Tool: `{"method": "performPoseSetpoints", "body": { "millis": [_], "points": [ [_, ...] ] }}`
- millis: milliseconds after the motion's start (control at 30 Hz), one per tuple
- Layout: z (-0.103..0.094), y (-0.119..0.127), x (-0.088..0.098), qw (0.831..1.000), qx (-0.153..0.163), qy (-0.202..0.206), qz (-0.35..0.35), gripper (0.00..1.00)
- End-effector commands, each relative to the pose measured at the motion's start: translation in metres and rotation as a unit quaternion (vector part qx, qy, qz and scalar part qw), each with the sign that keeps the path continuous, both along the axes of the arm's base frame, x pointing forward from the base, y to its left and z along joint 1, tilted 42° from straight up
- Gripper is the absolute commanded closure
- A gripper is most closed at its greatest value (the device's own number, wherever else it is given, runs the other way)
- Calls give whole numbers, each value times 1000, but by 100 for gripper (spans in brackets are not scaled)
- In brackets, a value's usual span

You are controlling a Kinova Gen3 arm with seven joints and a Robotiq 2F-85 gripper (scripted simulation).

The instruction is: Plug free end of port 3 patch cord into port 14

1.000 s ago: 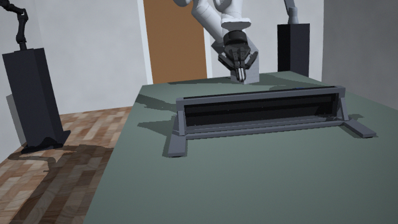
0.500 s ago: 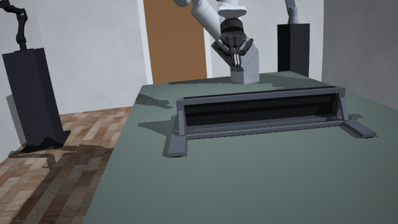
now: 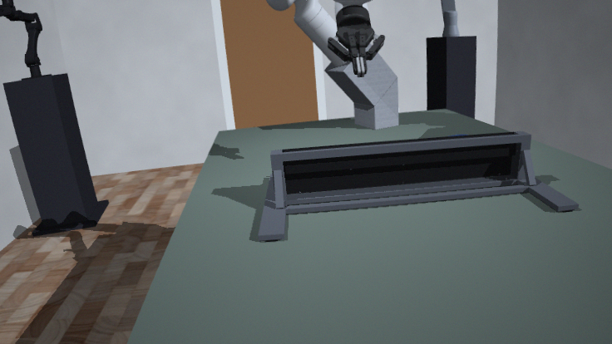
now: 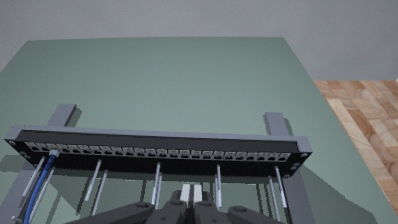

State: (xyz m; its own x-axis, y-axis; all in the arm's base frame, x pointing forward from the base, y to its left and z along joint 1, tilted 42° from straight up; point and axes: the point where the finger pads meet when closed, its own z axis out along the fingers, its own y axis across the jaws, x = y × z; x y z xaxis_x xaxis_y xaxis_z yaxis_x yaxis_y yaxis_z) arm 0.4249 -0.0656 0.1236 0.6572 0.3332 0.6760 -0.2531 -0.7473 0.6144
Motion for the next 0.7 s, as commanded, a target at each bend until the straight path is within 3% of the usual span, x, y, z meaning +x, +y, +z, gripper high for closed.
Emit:
{"method": "performPoseSetpoints", "body": {
  "millis": [0,500,667],
  "points": [
    [5,12,-1,1000,3,-4,8,100],
    [8,15,-6,1000,3,-4,2,100],
    [11,0,-13,999,24,-14,-34,100]
  ]
}}
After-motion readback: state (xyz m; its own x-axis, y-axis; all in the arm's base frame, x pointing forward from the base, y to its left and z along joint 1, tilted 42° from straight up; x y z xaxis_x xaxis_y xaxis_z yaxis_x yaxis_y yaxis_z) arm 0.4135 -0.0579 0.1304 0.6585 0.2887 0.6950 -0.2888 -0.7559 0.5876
